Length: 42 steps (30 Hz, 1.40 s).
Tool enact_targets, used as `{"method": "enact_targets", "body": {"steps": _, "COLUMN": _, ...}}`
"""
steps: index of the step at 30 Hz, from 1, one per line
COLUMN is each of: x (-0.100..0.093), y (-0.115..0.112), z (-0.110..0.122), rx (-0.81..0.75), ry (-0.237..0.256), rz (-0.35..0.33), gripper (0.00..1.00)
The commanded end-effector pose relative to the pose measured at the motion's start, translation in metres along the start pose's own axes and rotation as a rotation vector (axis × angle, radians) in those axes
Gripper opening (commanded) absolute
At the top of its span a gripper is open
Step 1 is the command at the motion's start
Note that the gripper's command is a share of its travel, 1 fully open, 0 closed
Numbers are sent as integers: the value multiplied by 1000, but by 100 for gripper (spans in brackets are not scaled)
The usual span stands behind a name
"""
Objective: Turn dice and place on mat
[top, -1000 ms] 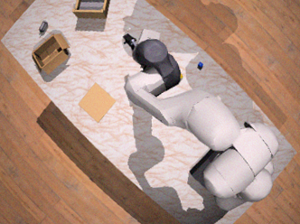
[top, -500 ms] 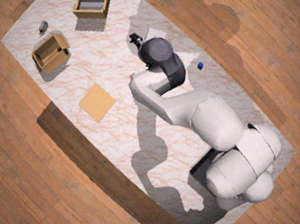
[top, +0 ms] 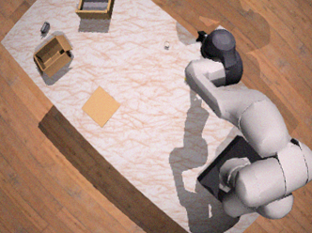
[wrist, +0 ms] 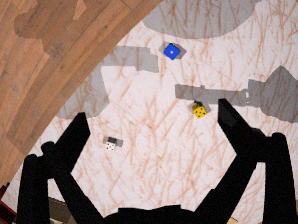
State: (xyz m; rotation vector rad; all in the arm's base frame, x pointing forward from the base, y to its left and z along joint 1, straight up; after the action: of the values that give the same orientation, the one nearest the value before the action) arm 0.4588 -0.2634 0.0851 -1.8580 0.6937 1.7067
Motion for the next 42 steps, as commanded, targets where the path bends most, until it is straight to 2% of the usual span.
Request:
{"method": "enact_targets", "body": {"steps": 1, "x": -2, "y": 49, "z": 27, "rx": 129, "ry": -63, "rz": 37, "gripper": 100}}
{"method": "enact_targets", "body": {"steps": 36, "x": -2, "y": 52, "z": 28, "rx": 135, "ry": -66, "rz": 39, "gripper": 100}}
{"method": "enact_targets", "body": {"steps": 39, "x": 1, "y": 52, "z": 28, "rx": 135, "ry": -66, "rz": 38, "gripper": 100}}
{"method": "enact_targets", "body": {"steps": 42, "x": 13, "y": 53, "z": 29, "rx": 135, "ry": -66, "rz": 38, "gripper": 100}}
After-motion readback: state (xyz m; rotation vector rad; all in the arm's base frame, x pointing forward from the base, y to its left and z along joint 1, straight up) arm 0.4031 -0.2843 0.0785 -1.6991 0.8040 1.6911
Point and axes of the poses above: the point where the finger pads meet when closed, its own x axis out along the fingers, its own z axis across the jaws, y = z × x, the point moved 2 cm from there along -x, back along the fingers, and after that the axes turned 5 degrees about x, right-handed, at the moved point
